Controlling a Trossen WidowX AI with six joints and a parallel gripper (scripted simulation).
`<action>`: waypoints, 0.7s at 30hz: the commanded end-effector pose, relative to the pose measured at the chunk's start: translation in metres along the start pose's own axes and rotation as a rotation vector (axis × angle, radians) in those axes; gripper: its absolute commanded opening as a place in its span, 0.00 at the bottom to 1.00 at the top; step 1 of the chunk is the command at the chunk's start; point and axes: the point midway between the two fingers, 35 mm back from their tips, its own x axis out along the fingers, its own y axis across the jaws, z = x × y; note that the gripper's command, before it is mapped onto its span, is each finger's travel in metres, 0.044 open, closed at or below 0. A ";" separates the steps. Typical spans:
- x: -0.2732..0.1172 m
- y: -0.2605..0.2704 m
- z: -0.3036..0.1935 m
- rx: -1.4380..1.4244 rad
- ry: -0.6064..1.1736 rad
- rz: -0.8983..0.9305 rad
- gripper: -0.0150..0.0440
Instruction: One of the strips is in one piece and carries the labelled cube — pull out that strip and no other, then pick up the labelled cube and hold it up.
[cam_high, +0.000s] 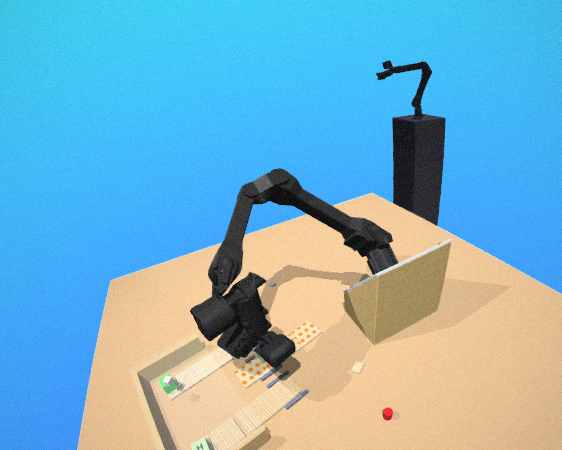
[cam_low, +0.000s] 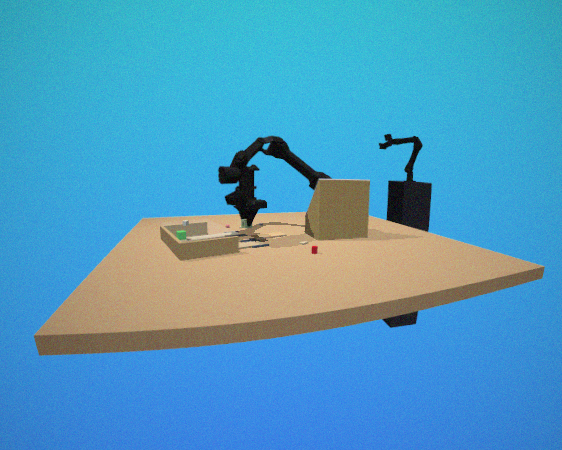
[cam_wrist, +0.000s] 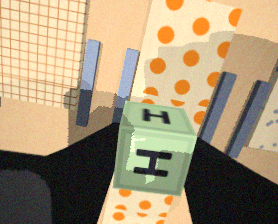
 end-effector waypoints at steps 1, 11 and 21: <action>-0.001 0.004 -0.011 0.004 0.001 0.006 0.25; -0.001 0.015 -0.044 0.003 0.002 0.006 0.25; -0.015 0.020 -0.059 0.002 0.002 0.008 0.25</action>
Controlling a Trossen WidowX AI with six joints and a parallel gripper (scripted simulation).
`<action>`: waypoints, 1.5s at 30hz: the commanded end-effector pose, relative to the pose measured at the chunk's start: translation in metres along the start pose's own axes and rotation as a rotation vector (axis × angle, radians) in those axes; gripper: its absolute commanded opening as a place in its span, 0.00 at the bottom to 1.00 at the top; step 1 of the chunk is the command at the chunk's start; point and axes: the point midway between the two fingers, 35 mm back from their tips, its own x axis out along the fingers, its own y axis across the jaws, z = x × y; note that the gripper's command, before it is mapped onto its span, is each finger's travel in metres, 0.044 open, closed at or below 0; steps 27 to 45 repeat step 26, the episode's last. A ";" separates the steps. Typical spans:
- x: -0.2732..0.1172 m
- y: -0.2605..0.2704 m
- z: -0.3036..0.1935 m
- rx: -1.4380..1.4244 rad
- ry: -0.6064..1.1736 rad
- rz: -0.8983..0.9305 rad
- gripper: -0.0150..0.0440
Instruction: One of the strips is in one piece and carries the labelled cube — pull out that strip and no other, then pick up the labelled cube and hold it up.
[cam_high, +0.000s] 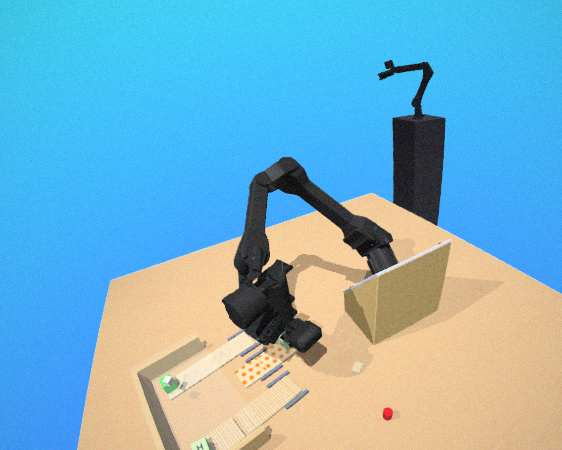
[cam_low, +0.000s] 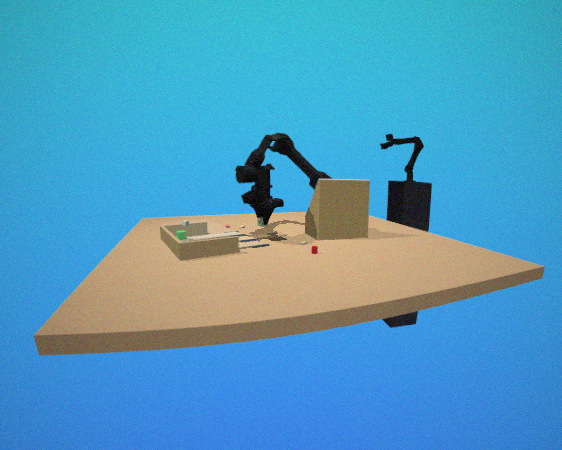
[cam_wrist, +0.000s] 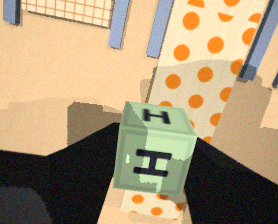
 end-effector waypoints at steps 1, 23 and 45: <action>-0.019 0.001 -0.001 0.006 -0.008 0.005 0.25; -0.034 0.001 -0.001 0.006 -0.008 0.005 0.25; -0.034 0.001 -0.001 0.006 -0.008 0.005 0.25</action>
